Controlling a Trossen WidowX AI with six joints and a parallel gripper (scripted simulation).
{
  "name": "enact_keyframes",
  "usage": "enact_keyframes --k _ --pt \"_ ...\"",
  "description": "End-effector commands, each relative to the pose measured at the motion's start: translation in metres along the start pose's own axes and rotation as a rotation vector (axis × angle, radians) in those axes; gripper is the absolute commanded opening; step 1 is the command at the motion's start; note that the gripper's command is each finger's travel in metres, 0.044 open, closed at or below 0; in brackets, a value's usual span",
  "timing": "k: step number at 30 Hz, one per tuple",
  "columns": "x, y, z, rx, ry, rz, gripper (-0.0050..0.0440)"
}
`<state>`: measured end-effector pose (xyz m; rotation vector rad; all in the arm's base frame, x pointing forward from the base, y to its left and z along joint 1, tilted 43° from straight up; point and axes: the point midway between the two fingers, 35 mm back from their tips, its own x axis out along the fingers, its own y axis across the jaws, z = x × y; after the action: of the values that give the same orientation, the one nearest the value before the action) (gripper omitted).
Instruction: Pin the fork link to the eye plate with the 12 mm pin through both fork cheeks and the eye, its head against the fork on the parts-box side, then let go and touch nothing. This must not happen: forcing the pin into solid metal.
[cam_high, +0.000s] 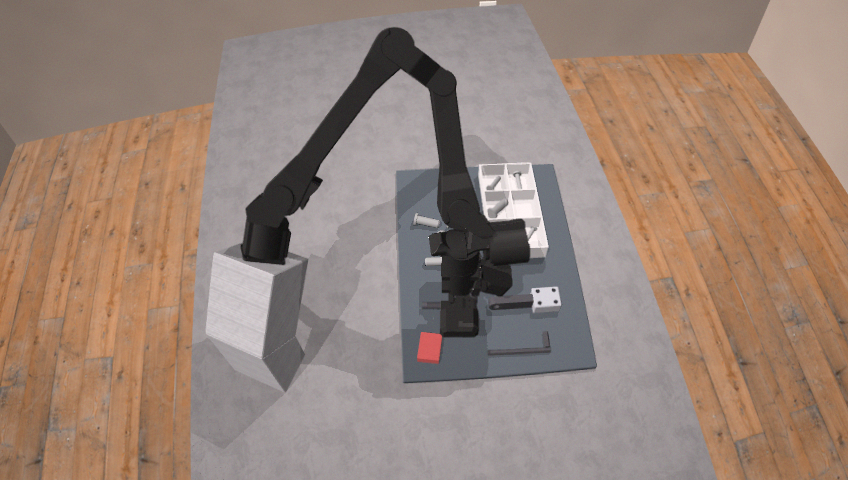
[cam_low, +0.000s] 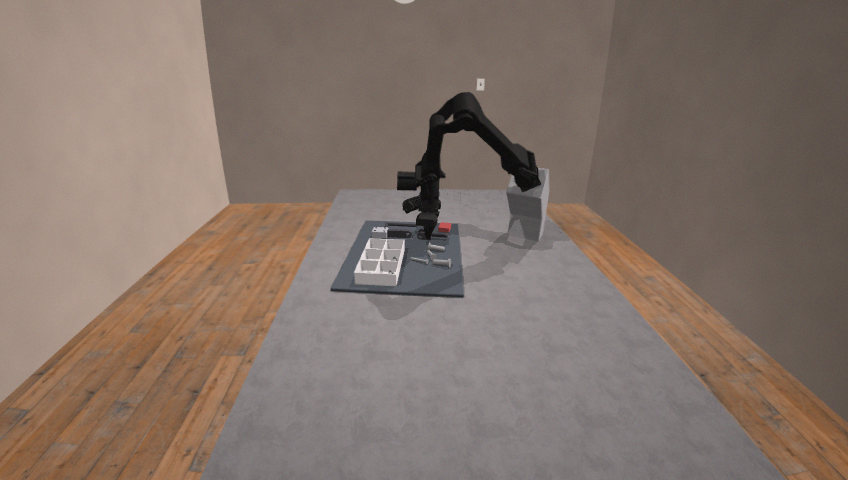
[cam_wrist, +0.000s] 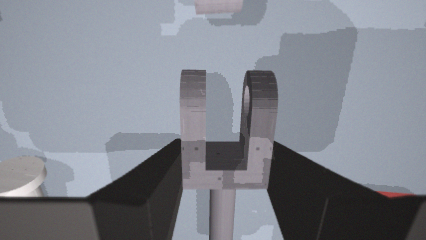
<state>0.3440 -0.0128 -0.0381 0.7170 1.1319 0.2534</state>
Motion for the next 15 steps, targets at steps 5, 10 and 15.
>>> enact_keyframes --k 5,10,15 --pt "0.0005 -0.0001 -0.0002 -0.048 0.001 -0.001 0.0129" --pt "0.0001 -0.0002 -0.0001 -0.035 0.000 -0.001 0.0129" --pt "0.0003 -0.0001 -0.0002 -0.043 0.001 -0.001 0.0129"
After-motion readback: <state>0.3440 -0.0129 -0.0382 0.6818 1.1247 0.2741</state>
